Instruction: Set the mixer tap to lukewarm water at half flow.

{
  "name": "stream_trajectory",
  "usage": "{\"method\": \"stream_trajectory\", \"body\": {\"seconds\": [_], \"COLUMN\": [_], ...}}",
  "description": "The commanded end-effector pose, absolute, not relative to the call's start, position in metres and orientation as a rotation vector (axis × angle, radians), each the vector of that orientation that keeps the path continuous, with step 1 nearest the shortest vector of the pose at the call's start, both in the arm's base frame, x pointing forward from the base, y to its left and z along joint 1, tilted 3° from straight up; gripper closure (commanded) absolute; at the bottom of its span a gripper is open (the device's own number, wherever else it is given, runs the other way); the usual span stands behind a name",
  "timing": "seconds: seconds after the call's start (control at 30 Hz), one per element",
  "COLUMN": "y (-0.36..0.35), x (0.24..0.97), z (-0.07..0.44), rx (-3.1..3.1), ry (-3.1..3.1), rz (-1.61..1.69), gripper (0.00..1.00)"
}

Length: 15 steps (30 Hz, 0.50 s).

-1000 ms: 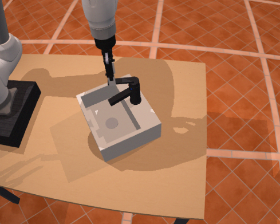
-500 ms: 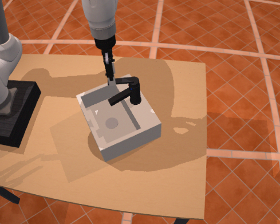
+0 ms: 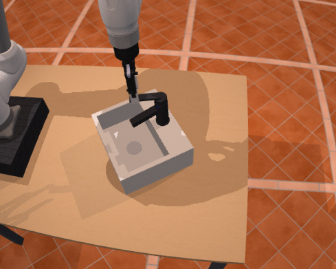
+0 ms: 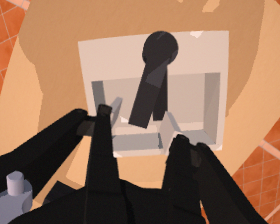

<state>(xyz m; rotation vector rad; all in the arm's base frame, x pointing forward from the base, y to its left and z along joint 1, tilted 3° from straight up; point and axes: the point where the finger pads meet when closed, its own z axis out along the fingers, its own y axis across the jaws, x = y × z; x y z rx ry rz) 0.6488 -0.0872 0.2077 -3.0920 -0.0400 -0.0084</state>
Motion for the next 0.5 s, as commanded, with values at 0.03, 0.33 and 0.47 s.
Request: {"method": "stream_trajectory", "body": {"seconds": [0.03, 0.33, 0.47], "y": [-0.087, -0.087, -0.086], "x": [0.649, 0.649, 0.649], "z": [0.205, 0.194, 0.191], "rx": [-3.092, -3.092, -3.092], "ry": [-0.040, -0.040, -0.040], "rz": [-0.009, -0.009, -0.009], "gripper": [0.62, 0.62, 0.62]}}
